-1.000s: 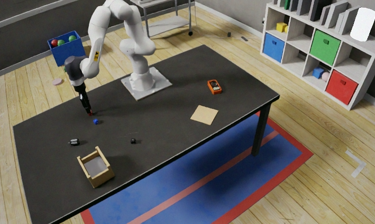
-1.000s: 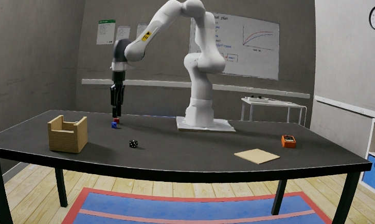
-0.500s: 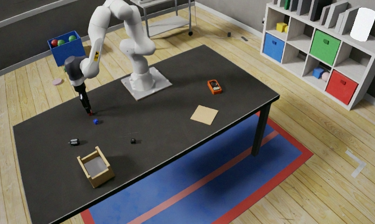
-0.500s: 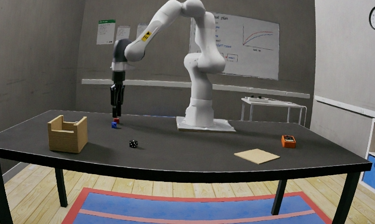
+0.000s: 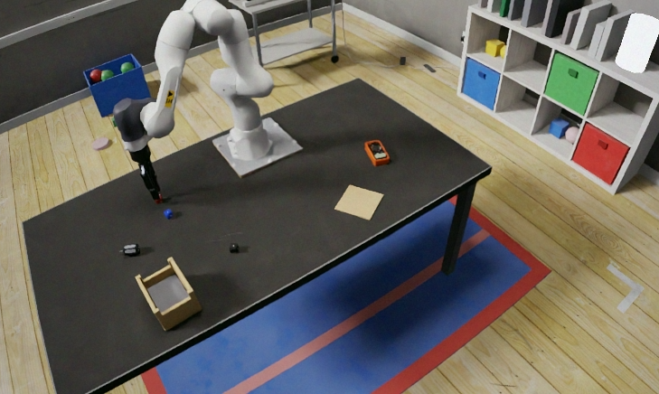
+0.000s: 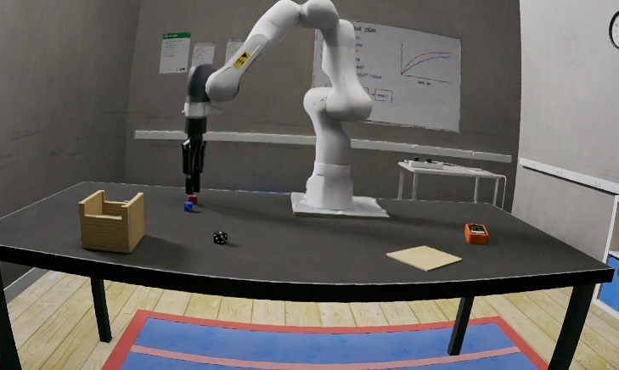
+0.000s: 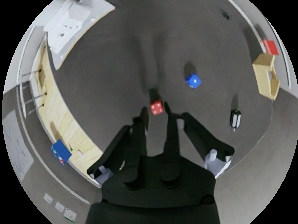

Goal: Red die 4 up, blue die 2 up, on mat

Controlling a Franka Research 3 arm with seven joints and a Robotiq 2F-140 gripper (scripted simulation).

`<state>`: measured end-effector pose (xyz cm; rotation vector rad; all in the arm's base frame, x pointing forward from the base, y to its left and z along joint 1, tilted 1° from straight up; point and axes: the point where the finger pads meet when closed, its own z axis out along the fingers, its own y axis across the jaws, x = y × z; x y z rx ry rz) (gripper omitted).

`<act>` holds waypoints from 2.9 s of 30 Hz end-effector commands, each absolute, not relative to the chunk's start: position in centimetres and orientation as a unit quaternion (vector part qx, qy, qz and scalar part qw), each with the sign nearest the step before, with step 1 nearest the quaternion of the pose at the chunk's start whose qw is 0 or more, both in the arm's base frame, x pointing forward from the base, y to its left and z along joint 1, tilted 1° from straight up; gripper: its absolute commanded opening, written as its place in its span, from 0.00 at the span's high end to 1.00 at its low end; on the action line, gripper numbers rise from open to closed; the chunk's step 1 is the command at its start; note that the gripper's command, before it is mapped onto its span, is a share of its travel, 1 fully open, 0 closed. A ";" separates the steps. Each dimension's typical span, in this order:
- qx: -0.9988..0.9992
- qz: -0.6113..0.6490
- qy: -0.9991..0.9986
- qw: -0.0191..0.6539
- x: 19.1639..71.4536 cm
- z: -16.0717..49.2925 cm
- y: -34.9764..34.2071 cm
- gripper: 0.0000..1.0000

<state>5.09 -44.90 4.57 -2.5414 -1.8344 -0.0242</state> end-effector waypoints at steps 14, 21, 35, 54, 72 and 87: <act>-0.810 -0.008 -0.587 0.003 5.2 4.5 -44.9 0.68; -0.810 -0.008 -0.587 0.003 5.2 3.9 -44.9 0.68; -0.810 -0.008 -0.587 0.003 5.2 1.8 -44.8 0.68; -0.810 -0.008 -0.587 0.003 5.2 1.4 -44.8 0.68; -0.810 -0.008 -0.587 0.003 5.2 1.4 -44.8 0.68; -0.810 -0.008 -0.587 0.003 5.2 1.4 -44.8 0.79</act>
